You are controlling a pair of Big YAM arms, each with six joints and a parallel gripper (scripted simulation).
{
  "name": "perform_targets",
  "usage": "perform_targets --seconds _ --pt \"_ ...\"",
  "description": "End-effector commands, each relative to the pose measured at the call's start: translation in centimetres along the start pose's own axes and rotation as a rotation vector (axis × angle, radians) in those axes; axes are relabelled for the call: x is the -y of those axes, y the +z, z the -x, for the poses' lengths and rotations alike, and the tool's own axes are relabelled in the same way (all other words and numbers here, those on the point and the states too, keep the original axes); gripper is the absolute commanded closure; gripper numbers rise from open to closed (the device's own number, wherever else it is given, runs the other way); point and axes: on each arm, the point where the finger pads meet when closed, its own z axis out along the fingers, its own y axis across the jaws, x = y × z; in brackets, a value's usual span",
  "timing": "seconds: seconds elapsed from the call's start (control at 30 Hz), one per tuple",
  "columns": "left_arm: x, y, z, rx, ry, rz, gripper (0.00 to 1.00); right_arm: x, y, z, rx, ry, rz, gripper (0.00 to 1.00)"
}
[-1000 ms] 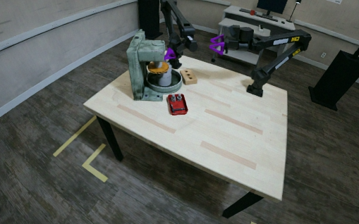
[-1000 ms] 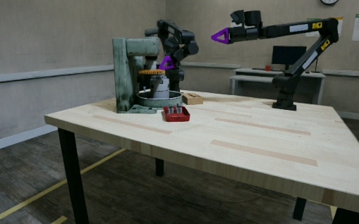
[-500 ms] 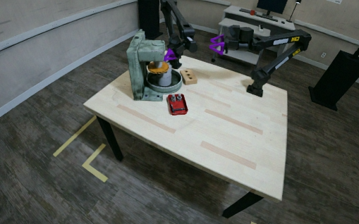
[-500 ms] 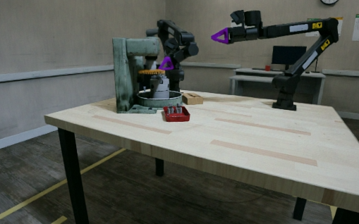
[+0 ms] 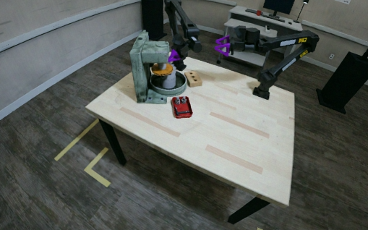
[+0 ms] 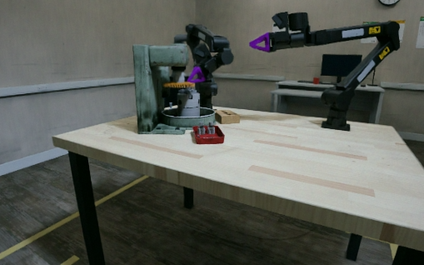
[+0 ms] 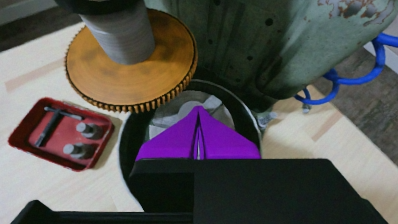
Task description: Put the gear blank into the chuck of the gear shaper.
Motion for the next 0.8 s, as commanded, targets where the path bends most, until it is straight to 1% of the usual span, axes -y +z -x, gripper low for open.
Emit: perform_targets --seconds 0.0,0.77 --pt "-0.15 -0.15 2.45 0.055 0.019 0.007 0.0 -0.64 -2.39 3.98 -0.019 0.024 0.017 1.0" --pt "-0.15 -0.15 2.45 0.055 0.019 0.007 0.0 -1.12 -2.6 4.06 -0.016 0.029 0.024 1.0"
